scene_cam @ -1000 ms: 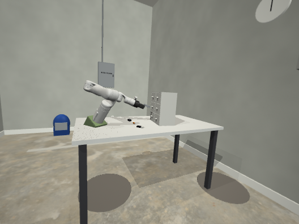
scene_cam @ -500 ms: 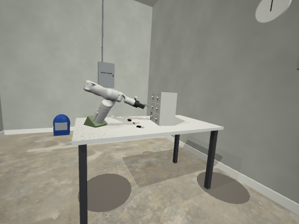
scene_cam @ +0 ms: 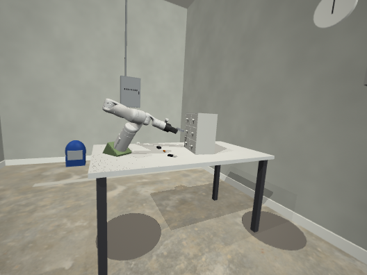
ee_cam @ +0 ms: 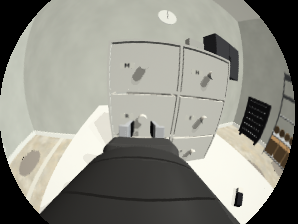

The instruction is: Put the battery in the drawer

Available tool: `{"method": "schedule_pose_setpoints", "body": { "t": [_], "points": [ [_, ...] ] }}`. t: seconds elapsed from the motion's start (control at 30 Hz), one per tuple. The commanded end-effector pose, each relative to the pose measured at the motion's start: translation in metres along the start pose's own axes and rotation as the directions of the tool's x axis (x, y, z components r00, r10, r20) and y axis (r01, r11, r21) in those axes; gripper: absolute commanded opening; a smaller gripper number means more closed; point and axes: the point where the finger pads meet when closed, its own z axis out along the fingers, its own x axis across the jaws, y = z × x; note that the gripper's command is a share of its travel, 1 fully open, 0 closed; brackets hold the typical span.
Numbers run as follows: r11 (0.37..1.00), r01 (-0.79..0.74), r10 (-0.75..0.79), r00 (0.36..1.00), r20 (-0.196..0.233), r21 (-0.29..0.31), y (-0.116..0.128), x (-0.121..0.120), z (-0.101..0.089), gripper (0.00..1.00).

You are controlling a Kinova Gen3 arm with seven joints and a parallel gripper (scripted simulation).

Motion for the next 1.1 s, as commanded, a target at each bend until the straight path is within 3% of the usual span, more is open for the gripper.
{"method": "schedule_pose_setpoints", "body": {
  "t": [0.0,1.07],
  "points": [
    [1.000,-0.001,0.001,1.000,0.000,0.001,-0.001,0.000,0.000,0.67],
    [1.000,-0.001,0.001,1.000,0.000,0.001,-0.013,0.000,0.032,0.67]
  ]
}}
